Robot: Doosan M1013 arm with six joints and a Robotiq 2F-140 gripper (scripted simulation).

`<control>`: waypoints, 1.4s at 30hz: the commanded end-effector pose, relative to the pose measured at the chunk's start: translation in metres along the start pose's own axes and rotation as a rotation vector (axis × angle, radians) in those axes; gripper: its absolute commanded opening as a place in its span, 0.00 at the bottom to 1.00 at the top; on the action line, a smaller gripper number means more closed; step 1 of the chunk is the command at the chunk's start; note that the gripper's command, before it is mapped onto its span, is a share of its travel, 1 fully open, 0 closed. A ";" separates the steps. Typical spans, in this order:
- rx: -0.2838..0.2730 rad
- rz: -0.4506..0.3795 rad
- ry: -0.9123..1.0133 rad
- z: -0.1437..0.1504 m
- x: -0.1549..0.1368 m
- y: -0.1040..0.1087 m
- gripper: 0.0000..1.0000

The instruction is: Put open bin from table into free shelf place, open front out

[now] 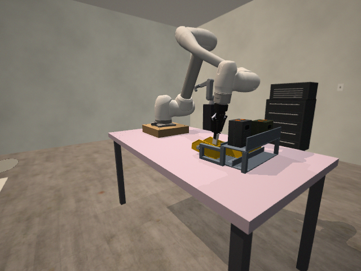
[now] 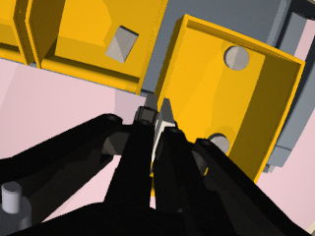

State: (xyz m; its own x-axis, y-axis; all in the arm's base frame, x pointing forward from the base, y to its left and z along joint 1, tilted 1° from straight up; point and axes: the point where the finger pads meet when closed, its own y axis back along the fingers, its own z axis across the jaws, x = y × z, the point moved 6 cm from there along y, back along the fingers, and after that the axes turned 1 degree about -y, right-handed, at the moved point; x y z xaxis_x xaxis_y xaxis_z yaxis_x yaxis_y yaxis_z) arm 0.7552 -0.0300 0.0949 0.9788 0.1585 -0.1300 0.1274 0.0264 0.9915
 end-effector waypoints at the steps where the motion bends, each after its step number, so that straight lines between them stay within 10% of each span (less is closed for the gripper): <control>1: 0.000 0.003 0.000 0.000 0.001 0.000 0.00; 42: 0.001 0.028 0.000 0.000 0.014 0.001 0.00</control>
State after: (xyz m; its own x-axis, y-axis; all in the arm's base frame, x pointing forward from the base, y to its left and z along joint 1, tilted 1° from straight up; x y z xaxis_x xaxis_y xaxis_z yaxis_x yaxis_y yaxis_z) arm 0.7689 -0.0275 0.0934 0.9820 0.1591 -0.1023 0.1001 0.0214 0.9947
